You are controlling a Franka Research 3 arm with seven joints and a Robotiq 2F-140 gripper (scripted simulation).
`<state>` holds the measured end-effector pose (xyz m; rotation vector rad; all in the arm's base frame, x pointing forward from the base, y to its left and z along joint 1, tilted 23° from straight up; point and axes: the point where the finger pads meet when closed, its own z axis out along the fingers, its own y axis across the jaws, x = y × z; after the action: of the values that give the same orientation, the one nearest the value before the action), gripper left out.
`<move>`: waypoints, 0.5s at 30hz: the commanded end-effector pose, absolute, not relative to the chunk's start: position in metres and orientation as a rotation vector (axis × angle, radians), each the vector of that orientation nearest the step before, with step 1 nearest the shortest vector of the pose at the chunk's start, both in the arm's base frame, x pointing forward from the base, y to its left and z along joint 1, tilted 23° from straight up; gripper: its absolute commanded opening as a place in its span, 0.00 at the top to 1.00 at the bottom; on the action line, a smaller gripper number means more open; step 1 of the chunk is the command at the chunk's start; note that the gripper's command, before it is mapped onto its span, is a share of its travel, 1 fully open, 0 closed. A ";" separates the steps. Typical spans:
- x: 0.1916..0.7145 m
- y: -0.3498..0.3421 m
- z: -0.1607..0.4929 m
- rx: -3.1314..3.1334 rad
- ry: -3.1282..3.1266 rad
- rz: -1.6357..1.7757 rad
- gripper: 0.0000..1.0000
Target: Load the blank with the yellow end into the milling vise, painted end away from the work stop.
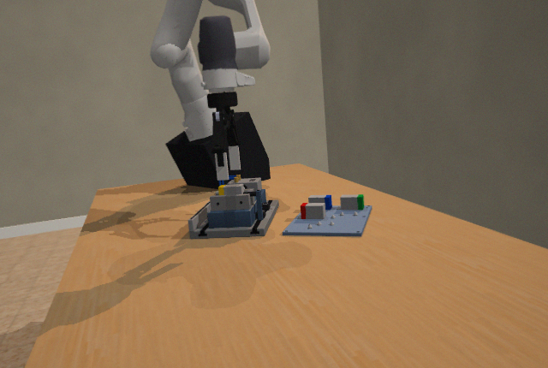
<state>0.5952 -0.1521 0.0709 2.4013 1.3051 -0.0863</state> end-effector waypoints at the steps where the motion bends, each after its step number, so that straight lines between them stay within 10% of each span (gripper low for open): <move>1: 0.594 -0.151 0.071 2.403 1.303 -0.087 0.00; 15: 0.591 -0.150 0.072 2.407 1.301 -0.087 0.00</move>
<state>0.5919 -0.1507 0.0718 2.4009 1.3061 -0.0883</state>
